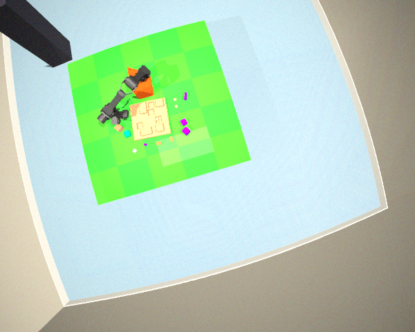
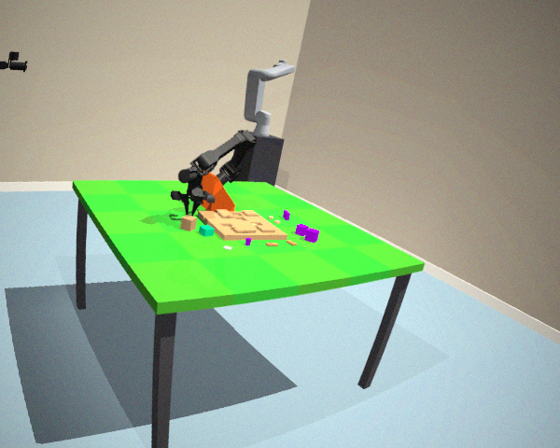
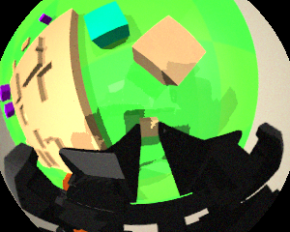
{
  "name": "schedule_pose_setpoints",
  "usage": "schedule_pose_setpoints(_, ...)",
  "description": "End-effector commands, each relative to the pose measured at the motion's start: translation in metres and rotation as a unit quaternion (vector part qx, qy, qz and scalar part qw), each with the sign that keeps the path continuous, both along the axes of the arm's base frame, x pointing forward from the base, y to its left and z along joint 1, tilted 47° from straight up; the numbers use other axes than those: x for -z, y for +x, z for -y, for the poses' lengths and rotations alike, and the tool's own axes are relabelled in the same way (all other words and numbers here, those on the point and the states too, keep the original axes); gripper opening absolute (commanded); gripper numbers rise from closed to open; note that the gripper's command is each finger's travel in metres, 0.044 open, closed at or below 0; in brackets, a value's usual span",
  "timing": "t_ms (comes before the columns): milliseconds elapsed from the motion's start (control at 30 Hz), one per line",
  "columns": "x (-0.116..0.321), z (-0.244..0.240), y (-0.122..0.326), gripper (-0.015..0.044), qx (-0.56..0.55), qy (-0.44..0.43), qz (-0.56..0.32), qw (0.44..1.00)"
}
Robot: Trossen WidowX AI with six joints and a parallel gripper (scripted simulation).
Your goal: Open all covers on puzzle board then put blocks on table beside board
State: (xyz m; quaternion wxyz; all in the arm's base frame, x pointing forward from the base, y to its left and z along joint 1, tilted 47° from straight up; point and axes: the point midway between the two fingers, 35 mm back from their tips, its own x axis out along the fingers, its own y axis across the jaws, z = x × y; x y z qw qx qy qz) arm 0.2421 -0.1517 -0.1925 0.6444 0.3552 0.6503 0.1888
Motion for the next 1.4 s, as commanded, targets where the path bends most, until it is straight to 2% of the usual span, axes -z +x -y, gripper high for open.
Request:
schedule_pose_setpoints(0, 0.007, -0.008, -0.003, 0.008, 0.001, 0.007, -0.006, 1.0)
schedule_pose_setpoints(533, 0.016, -0.02, -0.004, 0.008, 0.001, 0.008, -0.005, 1.0)
schedule_pose_setpoints(1000, 0.012, -0.016, -0.002, 0.044, -0.001, 0.004, -0.002, 1.0)
schedule_pose_setpoints(1367, -0.01, 0.01, -0.004, 0.044, 0.0, 0.004, -0.004, 1.0)
